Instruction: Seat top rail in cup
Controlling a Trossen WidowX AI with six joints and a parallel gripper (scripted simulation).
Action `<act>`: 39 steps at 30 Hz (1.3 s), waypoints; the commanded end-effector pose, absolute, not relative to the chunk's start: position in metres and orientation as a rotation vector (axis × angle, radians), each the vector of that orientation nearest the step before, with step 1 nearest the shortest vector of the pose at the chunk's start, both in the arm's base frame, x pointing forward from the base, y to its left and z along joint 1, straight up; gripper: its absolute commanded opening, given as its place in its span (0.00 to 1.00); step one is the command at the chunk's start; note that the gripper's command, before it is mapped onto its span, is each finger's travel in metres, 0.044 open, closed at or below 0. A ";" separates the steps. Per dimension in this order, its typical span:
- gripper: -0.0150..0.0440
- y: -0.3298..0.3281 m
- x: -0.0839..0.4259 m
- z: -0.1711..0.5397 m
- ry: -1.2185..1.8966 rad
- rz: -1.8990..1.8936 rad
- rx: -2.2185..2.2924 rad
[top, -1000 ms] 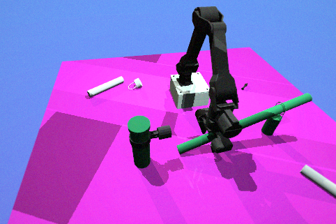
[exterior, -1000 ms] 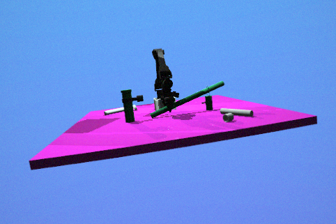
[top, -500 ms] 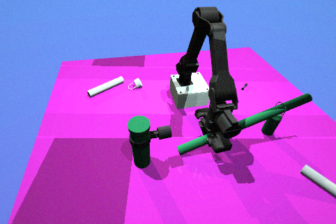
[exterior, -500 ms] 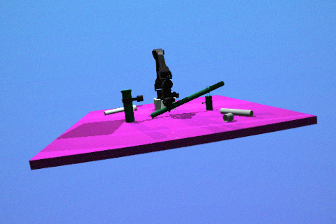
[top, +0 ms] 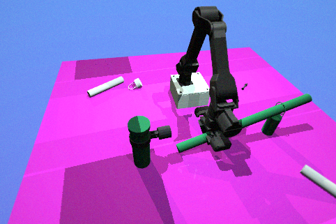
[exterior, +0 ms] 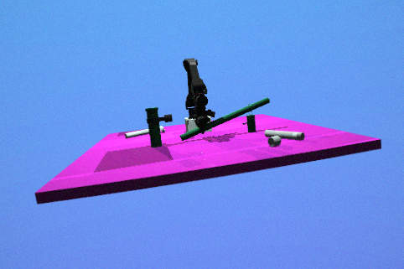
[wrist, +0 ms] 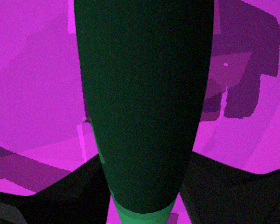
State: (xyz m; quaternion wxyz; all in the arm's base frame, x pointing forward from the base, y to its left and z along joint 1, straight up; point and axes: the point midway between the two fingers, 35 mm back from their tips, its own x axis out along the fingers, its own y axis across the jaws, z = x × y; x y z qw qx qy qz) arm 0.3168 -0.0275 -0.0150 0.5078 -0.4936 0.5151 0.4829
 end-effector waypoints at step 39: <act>0.25 -0.039 0.314 0.065 1.420 1.030 -1.361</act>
